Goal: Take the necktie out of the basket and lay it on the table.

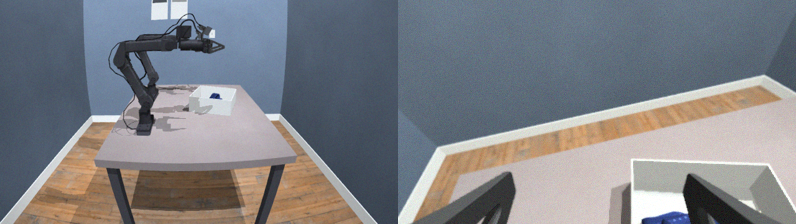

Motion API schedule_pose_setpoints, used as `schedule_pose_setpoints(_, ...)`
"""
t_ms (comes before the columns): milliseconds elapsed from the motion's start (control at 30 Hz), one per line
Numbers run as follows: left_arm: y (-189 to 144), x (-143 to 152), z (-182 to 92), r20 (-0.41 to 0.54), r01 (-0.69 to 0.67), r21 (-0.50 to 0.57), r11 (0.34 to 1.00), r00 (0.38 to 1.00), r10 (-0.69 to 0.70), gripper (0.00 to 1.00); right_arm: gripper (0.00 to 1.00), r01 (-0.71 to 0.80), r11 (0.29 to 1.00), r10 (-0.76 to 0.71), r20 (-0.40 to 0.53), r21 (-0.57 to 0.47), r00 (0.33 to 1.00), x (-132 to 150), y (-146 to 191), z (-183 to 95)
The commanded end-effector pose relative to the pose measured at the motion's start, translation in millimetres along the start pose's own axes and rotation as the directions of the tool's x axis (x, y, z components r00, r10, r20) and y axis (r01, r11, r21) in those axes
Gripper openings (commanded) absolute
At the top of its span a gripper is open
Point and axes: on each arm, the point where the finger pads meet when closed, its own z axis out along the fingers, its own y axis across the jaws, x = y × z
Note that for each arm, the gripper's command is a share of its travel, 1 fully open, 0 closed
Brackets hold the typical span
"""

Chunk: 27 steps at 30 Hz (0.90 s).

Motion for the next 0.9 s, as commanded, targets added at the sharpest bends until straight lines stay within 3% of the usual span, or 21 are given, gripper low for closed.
schedule_pose_setpoints(0, -9.5, 5.5, 4.9, -0.096, -0.087, 0.087, 0.992, 0.991, 0.095, 0.92, 1.00, 0.000, 1.000, 0.000, 0.000, 0.000, 1.000, 0.0, 0.0, 0.0)
schedule_pose_setpoints(167, -26.2, 32.5, 24.7, -0.246, -0.178, 0.218, 0.960, 0.942, 0.230, 0.89, 1.00, 0.000, 1.000, 0.000, 0.000, 0.000, 1.000, 0.0, 0.0, 0.0)
schedule_pose_setpoints(333, -44.0, 61.3, 45.8, -0.374, -0.242, 0.367, 0.898, 0.845, 0.381, 0.87, 1.00, 0.000, 1.000, 0.000, 0.000, 0.000, 1.000, 0.0, 0.0, 0.0)
schedule_pose_setpoints(400, -51.1, 72.9, 54.3, -0.415, -0.258, 0.427, 0.867, 0.795, 0.442, 0.86, 1.00, 0.000, 1.000, 0.000, 0.000, 0.000, 1.000, 0.0, 0.0, 0.0)
schedule_pose_setpoints(467, -51.1, 72.9, 54.3, -0.415, -0.258, 0.427, 0.867, 0.795, 0.442, 0.86, 1.00, 0.000, 1.000, 0.000, 0.000, 0.000, 1.000, 0.0, 0.0, 0.0)
schedule_pose_setpoints(667, -71.7, 106.2, 78.7, -0.495, -0.269, 0.595, 0.758, 0.620, 0.609, 0.83, 1.00, 0.000, 1.000, 0.000, 0.000, 0.000, 1.000, 0.0, 0.0, 0.0)
schedule_pose_setpoints(867, -89.4, 134.7, 99.6, -0.513, -0.238, 0.724, 0.648, 0.442, 0.736, 0.81, 1.00, 0.000, 1.000, 0.000, 0.000, 0.000, 1.000, 0.0, 0.0, 0.0)
